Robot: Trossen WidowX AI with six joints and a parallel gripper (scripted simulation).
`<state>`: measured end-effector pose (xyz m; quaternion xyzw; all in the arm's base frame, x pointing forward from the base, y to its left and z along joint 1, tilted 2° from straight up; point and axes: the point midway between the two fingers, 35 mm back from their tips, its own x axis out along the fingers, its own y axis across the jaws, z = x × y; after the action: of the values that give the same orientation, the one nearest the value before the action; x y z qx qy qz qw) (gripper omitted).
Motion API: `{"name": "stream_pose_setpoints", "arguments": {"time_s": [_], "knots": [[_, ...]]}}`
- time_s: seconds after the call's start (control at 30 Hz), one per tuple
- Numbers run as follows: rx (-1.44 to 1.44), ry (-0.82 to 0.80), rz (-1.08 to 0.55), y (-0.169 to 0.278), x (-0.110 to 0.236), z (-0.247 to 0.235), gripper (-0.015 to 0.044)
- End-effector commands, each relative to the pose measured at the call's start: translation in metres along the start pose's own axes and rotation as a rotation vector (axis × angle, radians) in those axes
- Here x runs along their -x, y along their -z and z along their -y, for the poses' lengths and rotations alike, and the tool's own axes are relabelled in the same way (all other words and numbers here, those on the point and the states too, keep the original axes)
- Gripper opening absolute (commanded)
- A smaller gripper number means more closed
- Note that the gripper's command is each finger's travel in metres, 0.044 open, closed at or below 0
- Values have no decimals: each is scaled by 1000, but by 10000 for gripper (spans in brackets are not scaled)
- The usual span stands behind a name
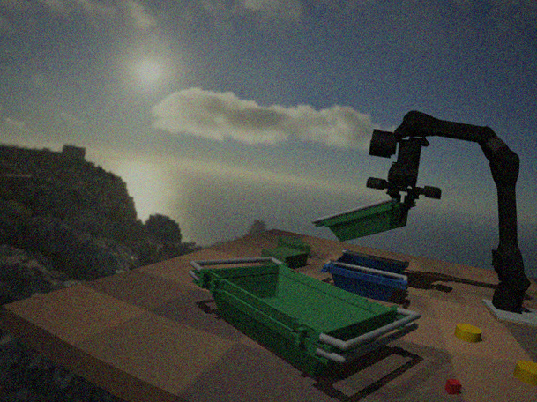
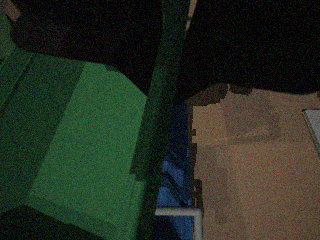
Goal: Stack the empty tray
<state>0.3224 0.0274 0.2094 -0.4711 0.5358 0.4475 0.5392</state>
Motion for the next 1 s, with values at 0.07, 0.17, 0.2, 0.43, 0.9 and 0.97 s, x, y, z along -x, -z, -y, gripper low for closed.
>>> {"name": "stream_pose_setpoints", "arguments": {"time_s": [0.07, 0.17, 0.2, 0.43, 0.9, 0.97], "knots": [[-1, 17, -3, 0, 4, 1, 0], [-1, 17, -3, 0, 4, 1, 0], [-1, 17, -3, 0, 4, 1, 0], [-1, 17, -3, 0, 4, 1, 0], [-1, 18, -2, -10, 4, 0, 0], [-1, 19, -1, -16, 4, 0, 0]]}}
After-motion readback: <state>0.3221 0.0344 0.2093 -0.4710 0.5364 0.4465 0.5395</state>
